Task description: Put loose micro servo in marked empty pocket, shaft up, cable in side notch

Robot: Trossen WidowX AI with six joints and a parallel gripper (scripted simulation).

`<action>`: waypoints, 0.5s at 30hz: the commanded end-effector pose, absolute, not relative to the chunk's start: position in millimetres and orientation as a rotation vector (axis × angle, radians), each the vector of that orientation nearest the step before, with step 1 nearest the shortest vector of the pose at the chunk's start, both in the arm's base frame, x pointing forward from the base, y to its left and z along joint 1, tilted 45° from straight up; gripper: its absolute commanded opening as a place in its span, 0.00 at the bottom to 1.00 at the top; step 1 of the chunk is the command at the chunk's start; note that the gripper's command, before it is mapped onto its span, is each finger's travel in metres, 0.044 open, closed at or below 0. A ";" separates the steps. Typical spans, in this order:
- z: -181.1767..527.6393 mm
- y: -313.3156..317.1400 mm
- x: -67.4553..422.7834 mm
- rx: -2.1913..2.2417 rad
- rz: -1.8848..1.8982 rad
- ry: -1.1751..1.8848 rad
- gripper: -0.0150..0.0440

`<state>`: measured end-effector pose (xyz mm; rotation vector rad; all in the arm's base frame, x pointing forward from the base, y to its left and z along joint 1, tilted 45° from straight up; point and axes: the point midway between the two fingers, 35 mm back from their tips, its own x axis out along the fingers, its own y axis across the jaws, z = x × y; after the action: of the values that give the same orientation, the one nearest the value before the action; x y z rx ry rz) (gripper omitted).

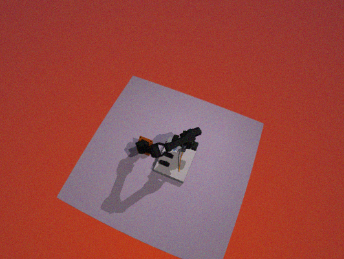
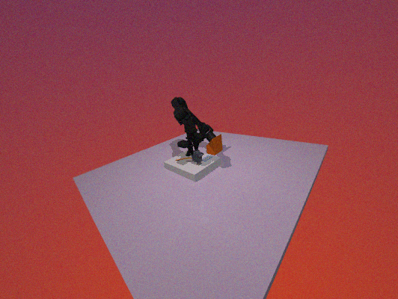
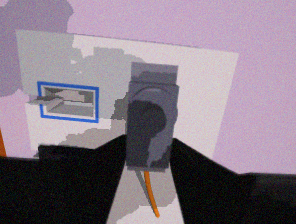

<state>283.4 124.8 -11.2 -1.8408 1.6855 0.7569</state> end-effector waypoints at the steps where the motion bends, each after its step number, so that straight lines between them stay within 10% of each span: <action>1: -11.5 126.1 282.8 -1.730 0.612 1.694 0.25; 15: -11.5 126.1 282.8 -1.381 0.178 1.671 0.25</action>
<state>283.4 124.8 -11.2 -1.4753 1.6834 0.2787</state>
